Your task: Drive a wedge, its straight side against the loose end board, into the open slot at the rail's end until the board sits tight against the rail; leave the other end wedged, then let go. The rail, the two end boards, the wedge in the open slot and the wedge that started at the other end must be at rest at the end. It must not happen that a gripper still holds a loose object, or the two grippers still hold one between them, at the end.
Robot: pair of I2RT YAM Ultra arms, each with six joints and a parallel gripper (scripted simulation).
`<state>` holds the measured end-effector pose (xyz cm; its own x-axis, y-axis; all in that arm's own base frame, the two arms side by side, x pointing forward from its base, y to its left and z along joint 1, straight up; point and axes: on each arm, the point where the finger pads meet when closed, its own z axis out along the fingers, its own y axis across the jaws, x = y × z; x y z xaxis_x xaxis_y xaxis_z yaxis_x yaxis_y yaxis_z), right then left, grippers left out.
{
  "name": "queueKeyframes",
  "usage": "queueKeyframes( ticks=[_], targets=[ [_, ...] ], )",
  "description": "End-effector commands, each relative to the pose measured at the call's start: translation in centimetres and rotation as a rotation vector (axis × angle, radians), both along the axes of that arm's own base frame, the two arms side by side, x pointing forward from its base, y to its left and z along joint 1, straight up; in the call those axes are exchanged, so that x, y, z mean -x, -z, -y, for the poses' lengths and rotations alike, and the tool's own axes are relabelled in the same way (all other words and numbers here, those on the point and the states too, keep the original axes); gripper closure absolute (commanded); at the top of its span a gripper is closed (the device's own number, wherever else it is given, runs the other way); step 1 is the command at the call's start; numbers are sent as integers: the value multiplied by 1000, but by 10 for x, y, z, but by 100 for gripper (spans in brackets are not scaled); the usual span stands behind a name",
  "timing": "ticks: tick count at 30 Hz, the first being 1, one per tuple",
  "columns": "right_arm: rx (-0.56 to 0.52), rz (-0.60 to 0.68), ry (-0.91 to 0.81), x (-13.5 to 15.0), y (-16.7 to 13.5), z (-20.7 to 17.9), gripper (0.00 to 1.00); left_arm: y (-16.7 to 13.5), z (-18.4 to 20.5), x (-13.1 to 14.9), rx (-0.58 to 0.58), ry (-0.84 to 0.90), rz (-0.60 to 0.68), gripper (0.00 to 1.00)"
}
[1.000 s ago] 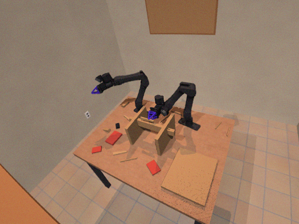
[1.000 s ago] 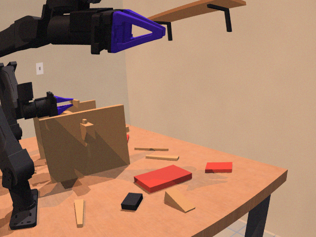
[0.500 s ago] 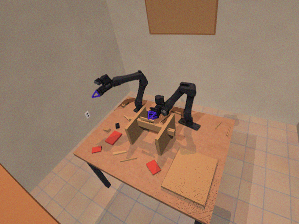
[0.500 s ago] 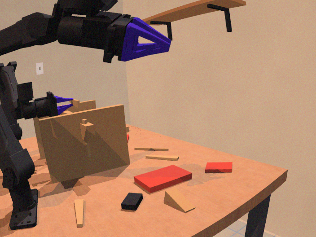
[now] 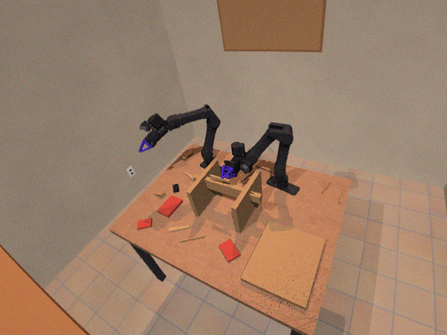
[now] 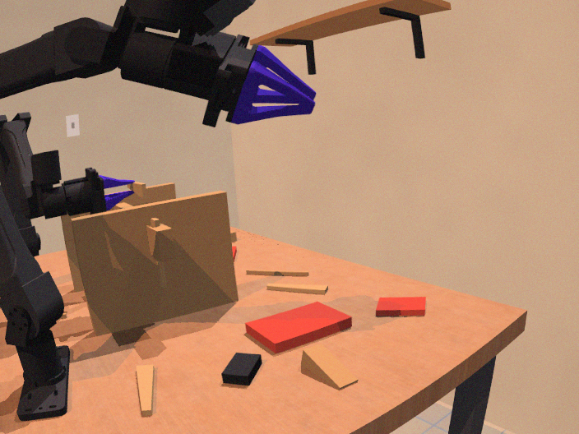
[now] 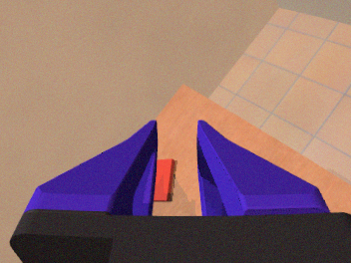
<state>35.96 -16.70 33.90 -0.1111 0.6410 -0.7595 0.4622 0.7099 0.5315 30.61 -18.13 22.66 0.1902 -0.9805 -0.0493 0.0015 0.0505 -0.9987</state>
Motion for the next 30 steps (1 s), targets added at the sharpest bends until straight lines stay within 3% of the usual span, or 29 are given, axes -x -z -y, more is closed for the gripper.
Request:
queueKeyframes(
  ticks=[1, 24, 30],
  targets=[
    [-45, 35, -31, -7, -18, -14, 80, -20, -1, -2, 39, -8, 25, 98],
    [-293, -34, -141, -20, -4, -78, 80, -20, -1, -2, 39, -8, 25, 98],
    [-379, -93, -166, -27, 12, -97, 80, -20, -1, -2, 39, -8, 25, 98]
  ],
)
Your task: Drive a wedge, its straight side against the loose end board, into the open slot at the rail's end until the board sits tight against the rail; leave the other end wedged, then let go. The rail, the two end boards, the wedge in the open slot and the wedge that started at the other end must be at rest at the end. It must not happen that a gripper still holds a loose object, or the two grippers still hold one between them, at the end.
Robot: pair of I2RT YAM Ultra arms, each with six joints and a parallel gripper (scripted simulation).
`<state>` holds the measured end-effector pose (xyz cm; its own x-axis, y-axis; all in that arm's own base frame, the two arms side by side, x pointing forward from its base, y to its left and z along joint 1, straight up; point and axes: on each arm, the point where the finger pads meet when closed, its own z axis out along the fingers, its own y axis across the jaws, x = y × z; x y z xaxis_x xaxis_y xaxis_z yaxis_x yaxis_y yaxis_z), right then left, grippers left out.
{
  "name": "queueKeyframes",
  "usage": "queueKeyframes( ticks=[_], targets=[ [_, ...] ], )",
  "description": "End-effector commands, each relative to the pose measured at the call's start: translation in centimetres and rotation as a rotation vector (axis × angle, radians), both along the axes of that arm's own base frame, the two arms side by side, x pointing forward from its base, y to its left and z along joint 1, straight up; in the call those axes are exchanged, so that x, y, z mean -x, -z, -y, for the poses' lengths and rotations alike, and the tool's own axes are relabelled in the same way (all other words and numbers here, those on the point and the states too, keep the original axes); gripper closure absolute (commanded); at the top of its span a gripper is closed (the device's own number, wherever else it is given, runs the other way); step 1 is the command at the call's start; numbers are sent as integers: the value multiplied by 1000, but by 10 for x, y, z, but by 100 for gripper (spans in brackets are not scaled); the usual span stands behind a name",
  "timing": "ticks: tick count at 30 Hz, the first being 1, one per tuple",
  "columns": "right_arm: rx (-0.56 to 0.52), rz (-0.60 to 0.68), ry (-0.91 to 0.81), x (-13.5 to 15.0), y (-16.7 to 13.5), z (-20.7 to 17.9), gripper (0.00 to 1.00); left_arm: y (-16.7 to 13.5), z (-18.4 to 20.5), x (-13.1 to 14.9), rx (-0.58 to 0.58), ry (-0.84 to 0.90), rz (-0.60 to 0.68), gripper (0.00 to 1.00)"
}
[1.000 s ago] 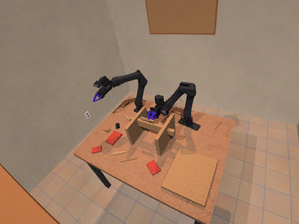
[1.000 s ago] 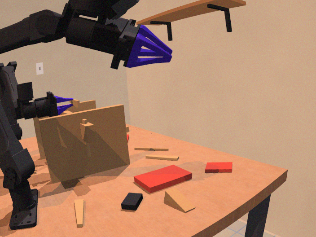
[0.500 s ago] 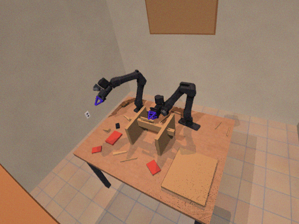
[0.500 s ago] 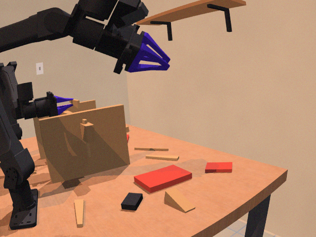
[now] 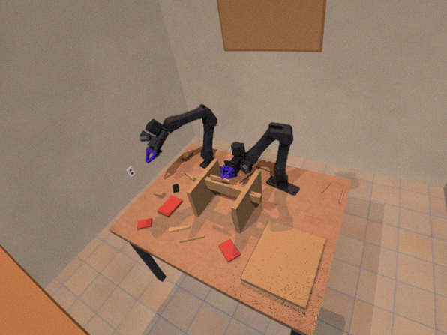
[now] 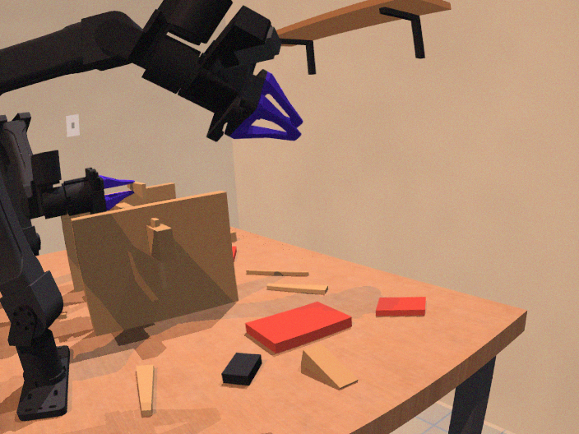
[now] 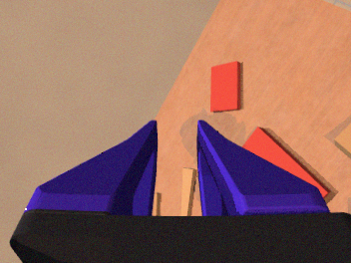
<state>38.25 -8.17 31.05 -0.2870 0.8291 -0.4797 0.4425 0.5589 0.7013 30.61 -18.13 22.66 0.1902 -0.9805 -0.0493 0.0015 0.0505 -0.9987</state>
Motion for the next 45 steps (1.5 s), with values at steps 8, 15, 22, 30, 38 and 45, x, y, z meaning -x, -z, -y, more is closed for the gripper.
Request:
queueKeyframes(
  ticks=[8, 15, 22, 30, 38, 45],
  targets=[
    [-128, -28, -50, -5, -9, -37, 80, -20, -1, -2, 39, -8, 25, 98],
    [-197, -73, -76, -3, -5, -58, 80, -20, -1, -2, 39, -8, 25, 98],
    [-283, -138, -99, 0, 3, -82, 80, -20, -1, -2, 39, -8, 25, 98],
    [-346, -195, -116, 1, 9, -102, 80, -20, -1, -2, 39, -8, 25, 98],
    [-438, -286, -134, 11, 15, -130, 80, -20, -1, -2, 39, -8, 25, 98],
    [-489, -349, -141, 16, 20, -147, 80, -20, -1, -2, 39, -8, 25, 98]
  ],
)
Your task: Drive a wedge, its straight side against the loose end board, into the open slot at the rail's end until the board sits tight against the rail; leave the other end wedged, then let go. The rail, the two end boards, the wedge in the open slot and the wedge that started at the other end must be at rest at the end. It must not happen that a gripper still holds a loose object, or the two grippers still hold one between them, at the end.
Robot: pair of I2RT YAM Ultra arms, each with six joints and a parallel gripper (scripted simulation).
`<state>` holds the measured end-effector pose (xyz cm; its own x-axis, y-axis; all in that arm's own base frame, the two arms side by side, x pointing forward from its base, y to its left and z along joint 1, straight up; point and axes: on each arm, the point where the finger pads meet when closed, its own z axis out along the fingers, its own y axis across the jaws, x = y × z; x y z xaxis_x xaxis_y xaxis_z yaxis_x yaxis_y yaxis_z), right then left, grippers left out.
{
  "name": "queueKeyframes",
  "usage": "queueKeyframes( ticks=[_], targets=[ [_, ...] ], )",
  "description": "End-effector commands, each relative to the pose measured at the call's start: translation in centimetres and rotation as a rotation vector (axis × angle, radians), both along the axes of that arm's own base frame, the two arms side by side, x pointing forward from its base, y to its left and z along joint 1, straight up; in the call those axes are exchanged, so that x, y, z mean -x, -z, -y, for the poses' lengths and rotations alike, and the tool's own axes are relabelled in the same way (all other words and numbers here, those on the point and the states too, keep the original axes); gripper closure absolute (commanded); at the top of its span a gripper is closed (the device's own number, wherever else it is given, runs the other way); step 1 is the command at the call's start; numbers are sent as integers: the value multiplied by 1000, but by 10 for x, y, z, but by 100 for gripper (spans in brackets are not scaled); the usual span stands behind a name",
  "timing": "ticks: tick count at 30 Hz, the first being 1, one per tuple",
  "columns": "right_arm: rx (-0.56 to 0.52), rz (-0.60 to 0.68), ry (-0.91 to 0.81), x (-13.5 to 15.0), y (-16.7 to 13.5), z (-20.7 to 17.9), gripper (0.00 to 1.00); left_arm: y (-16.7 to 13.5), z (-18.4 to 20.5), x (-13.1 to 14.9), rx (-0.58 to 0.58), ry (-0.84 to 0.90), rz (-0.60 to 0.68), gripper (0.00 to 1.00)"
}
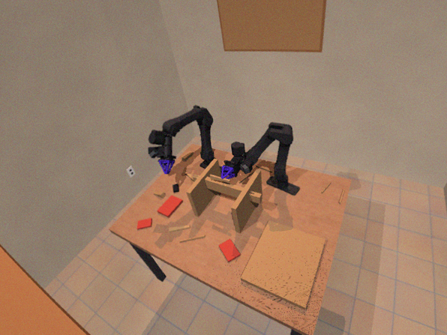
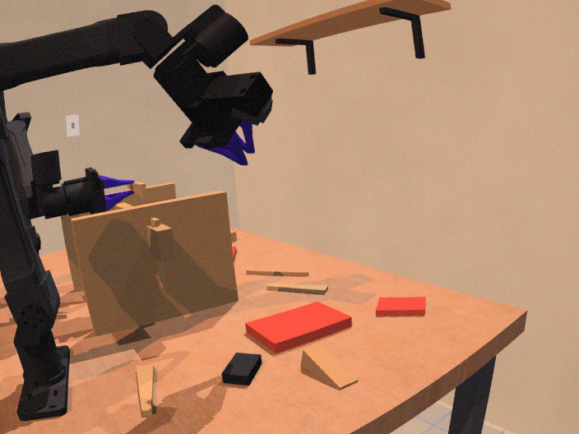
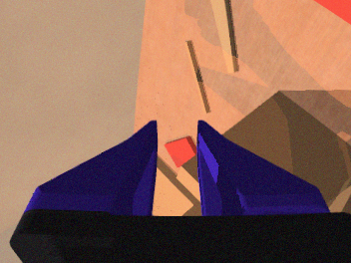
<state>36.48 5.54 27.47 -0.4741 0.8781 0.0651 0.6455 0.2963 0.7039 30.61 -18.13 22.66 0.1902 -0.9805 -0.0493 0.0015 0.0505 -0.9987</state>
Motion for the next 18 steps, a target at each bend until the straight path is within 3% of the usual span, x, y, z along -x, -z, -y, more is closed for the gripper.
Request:
queueKeyframes(
  ticks=[1, 18],
  targets=[
    [-36, 4, -9, -1, -15, -12, 80, -20, -1, -2, 39, -8, 25, 98],
    [-161, -194, -36, 22, -6, -61, 80, -20, -1, -2, 39, -8, 25, 98]
  ],
)
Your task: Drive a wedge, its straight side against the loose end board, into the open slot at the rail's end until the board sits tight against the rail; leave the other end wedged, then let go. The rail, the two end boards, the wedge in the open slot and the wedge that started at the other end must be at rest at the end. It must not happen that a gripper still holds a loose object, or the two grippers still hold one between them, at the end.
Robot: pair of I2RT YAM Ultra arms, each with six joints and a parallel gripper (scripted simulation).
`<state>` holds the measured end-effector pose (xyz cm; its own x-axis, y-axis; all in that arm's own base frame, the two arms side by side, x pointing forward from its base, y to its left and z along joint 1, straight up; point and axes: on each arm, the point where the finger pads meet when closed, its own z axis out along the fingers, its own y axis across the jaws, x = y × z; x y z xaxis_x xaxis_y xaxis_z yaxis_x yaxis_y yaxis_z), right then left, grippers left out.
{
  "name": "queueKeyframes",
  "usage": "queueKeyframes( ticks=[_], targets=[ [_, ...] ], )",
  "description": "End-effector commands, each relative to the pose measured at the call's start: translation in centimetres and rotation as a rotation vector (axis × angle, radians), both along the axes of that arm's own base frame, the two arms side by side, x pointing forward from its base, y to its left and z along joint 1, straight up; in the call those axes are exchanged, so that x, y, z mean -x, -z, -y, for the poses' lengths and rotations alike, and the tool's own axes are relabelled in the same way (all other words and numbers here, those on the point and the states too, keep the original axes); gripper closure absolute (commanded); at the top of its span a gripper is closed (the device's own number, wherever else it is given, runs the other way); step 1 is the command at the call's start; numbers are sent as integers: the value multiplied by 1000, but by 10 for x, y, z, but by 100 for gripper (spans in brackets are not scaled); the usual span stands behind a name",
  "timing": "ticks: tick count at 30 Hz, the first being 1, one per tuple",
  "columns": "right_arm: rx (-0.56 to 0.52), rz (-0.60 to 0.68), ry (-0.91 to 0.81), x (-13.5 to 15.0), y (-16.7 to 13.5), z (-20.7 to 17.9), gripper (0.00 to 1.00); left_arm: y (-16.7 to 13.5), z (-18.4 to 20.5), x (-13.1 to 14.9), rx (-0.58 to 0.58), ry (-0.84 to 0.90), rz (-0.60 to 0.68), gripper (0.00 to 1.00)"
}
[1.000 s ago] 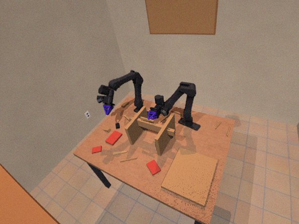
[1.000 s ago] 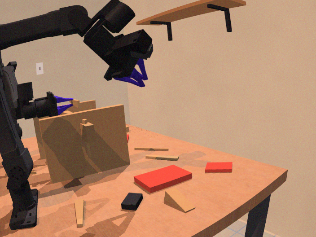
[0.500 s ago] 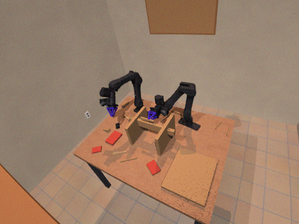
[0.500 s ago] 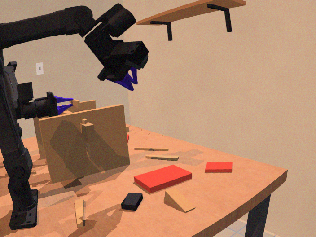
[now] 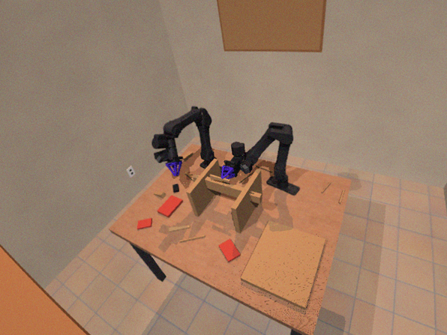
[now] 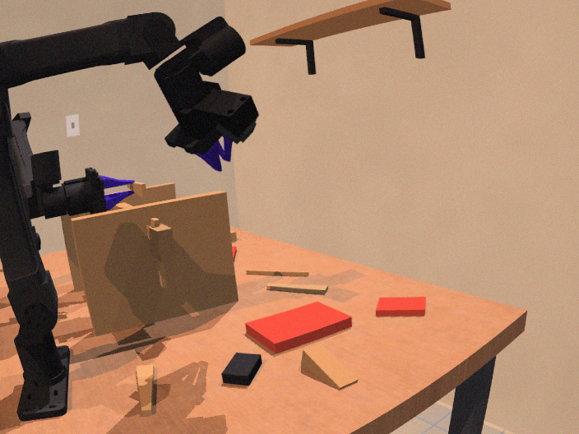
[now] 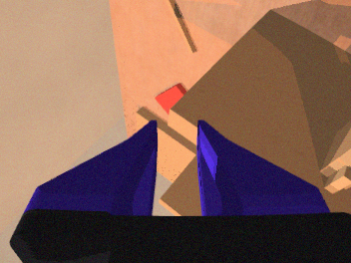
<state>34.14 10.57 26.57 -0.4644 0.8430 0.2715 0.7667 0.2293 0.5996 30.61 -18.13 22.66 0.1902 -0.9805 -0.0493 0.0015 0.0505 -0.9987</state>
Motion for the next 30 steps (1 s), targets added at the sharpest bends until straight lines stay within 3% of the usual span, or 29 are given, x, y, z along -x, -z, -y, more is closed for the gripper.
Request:
queueKeyframes(
  ticks=[1, 30],
  targets=[
    [-37, -9, -8, 2, -14, -14, 80, -20, -1, -2, 39, -8, 25, 98],
    [-166, -416, -23, 66, -6, -86, 80, -20, -1, -2, 39, -8, 25, 98]
  ],
)
